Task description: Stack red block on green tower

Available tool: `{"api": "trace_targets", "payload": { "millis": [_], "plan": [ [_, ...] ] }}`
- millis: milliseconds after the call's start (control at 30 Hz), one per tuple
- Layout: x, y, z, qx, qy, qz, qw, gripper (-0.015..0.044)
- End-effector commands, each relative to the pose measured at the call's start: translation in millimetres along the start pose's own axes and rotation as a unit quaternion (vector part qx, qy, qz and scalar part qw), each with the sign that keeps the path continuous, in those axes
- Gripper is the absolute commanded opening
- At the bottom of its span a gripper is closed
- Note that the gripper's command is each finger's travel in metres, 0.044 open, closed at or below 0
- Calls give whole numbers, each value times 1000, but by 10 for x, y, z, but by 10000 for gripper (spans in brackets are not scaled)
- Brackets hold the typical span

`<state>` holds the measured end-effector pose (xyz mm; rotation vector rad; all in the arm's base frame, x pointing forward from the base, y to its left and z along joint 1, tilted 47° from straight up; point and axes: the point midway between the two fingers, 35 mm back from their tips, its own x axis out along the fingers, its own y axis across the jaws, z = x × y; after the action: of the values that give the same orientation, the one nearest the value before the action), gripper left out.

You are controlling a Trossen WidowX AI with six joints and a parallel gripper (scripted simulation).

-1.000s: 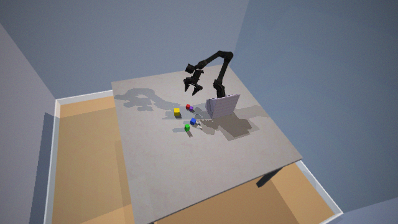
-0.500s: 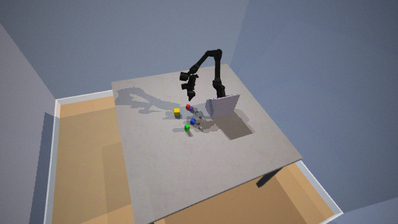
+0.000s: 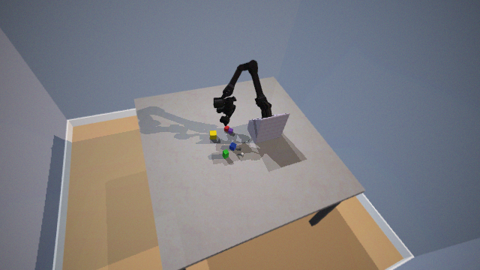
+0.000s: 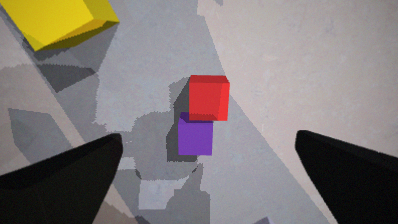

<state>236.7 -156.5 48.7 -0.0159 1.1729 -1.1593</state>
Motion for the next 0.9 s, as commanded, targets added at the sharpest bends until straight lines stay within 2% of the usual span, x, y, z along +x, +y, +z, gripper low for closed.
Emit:
{"api": "trace_targets", "payload": {
  "millis": [0, 167, 433, 867],
  "plan": [
    [6, -2, 5, 14, -5, -11, 1000, 440],
    [38, 1, -15, 14, -5, -11, 1000, 440],
    [452, -23, 2, 14, -6, -12, 1000, 440],
    [550, -23, 5, 14, -5, -12, 1000, 440]
  ]
}}
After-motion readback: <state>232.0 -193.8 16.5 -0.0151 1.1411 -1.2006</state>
